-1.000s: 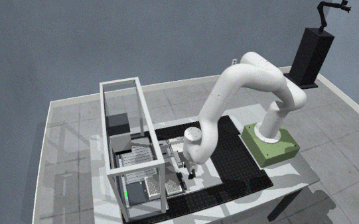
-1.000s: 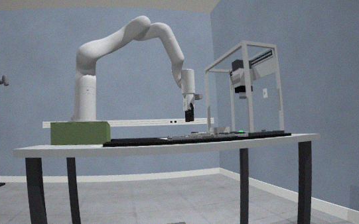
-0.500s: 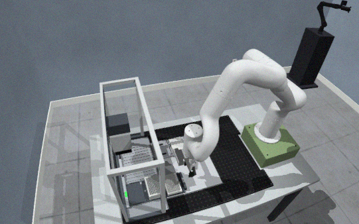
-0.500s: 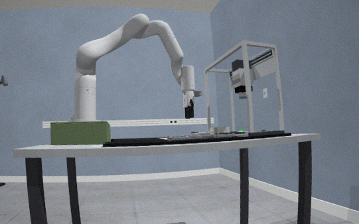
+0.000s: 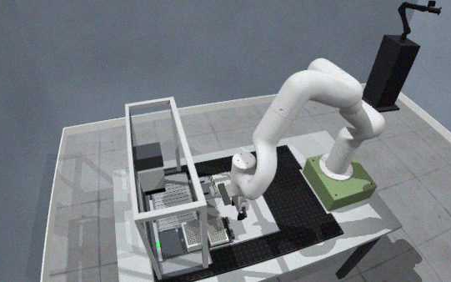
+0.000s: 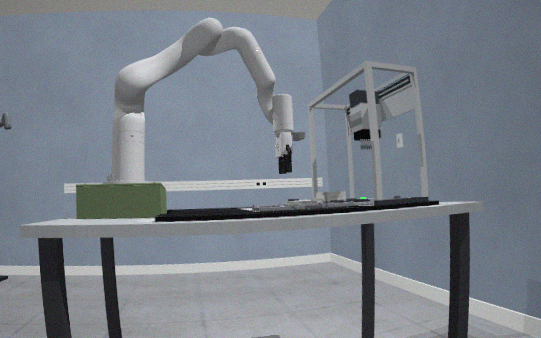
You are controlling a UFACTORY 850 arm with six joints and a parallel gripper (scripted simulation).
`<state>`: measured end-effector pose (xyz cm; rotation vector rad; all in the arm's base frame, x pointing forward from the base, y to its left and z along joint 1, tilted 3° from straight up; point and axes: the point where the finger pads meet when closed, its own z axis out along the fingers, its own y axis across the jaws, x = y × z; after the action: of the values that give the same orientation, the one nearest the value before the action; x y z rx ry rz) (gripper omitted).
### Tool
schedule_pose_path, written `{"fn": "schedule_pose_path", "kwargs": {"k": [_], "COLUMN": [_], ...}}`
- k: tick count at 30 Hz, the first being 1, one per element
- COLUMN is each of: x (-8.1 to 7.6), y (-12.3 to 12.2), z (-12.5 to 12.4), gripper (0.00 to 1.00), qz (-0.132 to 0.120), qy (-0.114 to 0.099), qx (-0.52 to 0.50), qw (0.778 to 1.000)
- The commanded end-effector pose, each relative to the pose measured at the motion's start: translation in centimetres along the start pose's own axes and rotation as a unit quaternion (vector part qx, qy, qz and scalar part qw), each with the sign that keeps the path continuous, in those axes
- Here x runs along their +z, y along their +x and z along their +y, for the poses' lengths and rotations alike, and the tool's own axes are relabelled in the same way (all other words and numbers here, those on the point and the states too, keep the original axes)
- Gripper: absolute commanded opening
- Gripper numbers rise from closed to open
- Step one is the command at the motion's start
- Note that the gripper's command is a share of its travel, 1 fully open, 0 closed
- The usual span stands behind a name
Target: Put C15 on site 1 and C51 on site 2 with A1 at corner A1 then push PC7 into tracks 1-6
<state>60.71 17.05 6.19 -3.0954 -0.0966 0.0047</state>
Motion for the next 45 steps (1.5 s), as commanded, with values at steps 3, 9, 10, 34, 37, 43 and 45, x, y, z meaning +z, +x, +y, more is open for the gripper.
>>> {"fn": "schedule_pose_path", "kwargs": {"k": [3, 9, 10, 34, 37, 43, 45], "x": [-1.1, -1.8, -1.9, -2.8, -2.8, -2.8, -2.8], "y": [0.1, 0.1, 0.1, 0.1, 0.1, 0.1, 0.1], "z": [0.0, 0.0, 0.0, 0.0, 0.0, 0.0, 0.0], "gripper": [0.82, 0.82, 0.82, 0.82, 0.82, 0.82, 0.82], "qz": [0.001, 0.001, 0.001, 0.001, 0.001, 0.001, 0.001], "qy": [0.000, 0.000, 0.000, 0.000, 0.000, 0.000, 0.000], "qx": [0.000, 0.000, 0.000, 0.000, 0.000, 0.000, 0.000], "qw": [1.000, 1.000, 1.000, 1.000, 1.000, 1.000, 1.000]}}
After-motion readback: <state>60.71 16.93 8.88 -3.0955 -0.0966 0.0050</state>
